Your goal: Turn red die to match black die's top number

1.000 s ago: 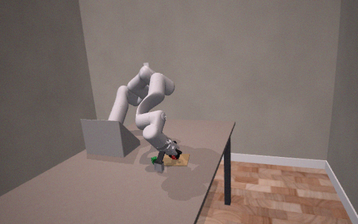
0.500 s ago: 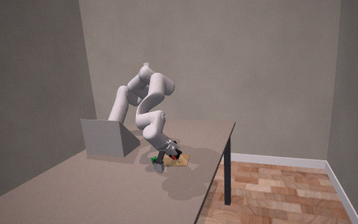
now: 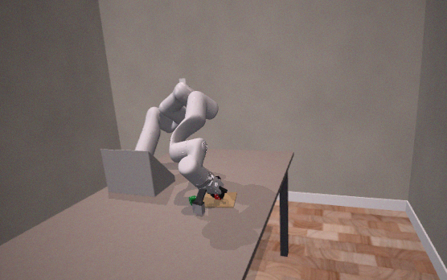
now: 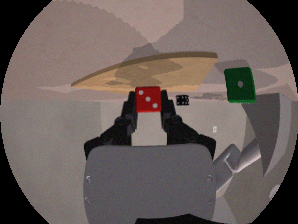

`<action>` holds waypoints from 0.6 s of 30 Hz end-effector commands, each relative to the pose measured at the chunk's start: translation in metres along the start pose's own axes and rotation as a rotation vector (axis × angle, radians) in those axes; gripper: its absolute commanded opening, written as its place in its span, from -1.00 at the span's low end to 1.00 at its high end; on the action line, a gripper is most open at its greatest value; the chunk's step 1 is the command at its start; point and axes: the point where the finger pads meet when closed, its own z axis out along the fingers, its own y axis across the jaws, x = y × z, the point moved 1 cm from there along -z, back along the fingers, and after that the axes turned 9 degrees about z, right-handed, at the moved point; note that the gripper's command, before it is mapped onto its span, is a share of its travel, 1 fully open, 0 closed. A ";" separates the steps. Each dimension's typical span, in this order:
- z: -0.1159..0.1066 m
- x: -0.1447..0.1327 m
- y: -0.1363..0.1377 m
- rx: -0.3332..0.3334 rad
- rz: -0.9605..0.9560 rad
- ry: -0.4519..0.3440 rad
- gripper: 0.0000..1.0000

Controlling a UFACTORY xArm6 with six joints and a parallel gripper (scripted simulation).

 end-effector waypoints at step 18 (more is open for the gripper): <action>0.001 0.001 -0.001 0.002 -0.003 0.001 -0.47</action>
